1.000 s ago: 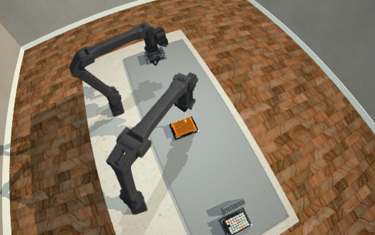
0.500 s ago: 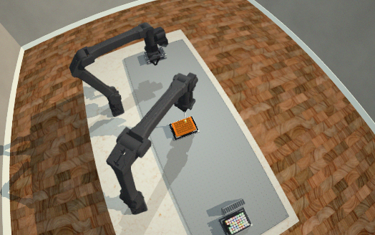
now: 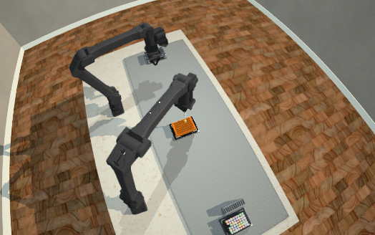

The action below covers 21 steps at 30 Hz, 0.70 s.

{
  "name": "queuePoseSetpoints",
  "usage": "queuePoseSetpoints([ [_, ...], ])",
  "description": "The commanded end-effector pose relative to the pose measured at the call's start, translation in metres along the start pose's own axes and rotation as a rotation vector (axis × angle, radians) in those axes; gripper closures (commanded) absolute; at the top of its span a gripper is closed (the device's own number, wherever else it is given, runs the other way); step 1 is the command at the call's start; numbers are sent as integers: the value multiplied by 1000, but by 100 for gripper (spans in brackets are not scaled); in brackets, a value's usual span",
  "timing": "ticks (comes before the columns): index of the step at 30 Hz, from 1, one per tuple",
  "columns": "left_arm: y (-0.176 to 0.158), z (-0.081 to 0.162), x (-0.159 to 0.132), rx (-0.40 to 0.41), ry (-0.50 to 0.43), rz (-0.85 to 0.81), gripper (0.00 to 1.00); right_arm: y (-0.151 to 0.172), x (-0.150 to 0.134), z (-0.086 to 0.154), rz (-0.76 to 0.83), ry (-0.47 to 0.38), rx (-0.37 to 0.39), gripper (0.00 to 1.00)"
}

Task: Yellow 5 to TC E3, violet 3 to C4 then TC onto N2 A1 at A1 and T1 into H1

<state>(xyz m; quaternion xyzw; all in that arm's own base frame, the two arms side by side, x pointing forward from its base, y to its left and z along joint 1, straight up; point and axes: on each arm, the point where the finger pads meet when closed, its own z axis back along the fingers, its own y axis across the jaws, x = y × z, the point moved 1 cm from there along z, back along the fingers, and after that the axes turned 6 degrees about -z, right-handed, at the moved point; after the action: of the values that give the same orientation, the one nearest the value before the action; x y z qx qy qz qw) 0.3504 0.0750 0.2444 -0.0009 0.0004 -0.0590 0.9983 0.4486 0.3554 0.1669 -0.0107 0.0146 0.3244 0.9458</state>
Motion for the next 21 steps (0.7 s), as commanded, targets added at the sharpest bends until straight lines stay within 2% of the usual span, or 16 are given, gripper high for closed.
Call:
queuePoseSetpoints([
  [1, 3, 14, 8, 13, -35, -1, 0, -7, 6, 34, -1, -67, 4, 93],
  [21, 3, 14, 8, 13, -35, -1, 0, -7, 1, 18, -1, -50, 4, 93],
])
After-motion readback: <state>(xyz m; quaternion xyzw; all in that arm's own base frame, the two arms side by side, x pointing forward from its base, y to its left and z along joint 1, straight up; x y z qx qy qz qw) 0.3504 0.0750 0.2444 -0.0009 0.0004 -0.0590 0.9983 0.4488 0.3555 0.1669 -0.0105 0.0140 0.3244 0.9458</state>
